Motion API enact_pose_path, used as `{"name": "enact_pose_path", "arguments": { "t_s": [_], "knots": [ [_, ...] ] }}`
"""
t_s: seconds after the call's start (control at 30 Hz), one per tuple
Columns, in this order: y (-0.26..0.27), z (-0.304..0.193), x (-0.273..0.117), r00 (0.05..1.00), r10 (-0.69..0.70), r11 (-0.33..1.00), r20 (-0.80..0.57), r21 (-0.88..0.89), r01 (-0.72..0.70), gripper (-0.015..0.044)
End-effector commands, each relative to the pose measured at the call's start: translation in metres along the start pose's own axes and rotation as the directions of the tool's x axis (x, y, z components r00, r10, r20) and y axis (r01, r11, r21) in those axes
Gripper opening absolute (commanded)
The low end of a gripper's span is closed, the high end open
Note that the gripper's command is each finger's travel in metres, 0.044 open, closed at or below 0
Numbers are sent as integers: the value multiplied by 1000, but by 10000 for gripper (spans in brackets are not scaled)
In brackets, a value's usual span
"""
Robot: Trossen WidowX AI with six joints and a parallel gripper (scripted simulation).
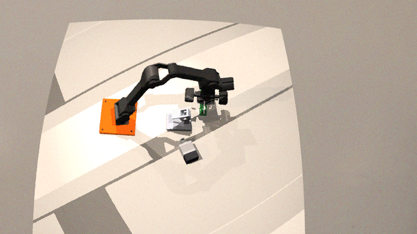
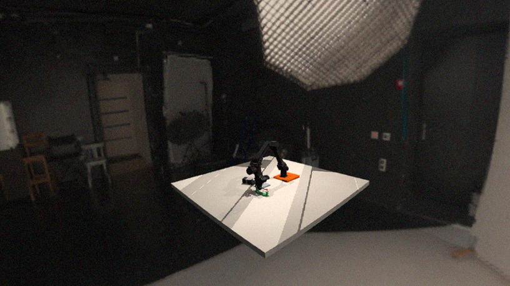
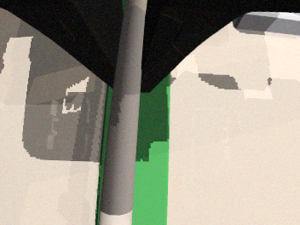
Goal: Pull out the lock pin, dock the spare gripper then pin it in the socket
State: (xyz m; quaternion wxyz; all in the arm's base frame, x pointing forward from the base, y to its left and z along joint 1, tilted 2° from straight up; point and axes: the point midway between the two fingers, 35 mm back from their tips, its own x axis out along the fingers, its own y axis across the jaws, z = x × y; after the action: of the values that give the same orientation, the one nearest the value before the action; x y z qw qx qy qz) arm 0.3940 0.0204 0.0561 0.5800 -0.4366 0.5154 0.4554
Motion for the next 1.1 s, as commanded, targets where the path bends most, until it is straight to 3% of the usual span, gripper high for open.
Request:
{"name": "enact_pose_path", "arguments": {
  "t_s": [0.0, 1.07],
  "knots": [
    [1, -1, 7, 1000, 1, 1000, 0, -5, -1, 0],
    [1, -2, 10, 1000, -1, 1000, 0, -6, 1, 0]
  ]
}}
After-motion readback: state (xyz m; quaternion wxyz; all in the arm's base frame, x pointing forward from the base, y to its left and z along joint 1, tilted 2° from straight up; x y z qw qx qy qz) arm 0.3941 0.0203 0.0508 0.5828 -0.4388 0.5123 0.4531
